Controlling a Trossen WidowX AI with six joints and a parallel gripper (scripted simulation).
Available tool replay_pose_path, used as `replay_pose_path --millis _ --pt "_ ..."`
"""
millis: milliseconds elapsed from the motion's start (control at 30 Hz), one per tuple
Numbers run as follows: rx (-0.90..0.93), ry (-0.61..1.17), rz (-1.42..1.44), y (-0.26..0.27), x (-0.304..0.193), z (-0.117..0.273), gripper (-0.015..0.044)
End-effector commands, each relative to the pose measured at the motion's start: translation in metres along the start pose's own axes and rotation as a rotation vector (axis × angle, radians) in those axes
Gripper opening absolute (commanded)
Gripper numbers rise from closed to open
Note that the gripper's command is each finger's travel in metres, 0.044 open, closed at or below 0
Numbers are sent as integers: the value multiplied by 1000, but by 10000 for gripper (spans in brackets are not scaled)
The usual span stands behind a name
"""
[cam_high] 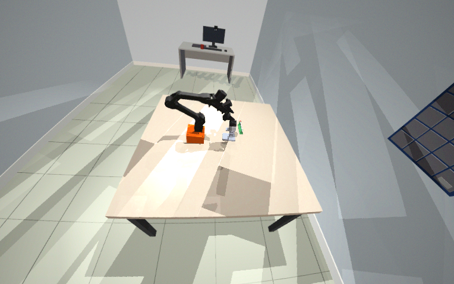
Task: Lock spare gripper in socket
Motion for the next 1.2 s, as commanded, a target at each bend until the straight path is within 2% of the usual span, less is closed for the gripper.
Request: replay_pose_path --millis 0,400,733,933,1167 --pt "0 -1 0 1 8 5 440" --pt "2 2 2 1 11 7 440" --pt "-22 147 -65 49 -4 10 180" --pt "-30 176 -76 79 -11 29 180" --pt "-4 123 -65 109 -17 60 180"
Point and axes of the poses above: the point midway between the two fingers, 35 mm back from their tips, its own z axis back along the fingers, its own y axis across the jaws, x = y × z, the point moved 8 cm from there along z, back along the fingers, and after that the axes turned 8 degrees about -z, right-handed, at the moved point
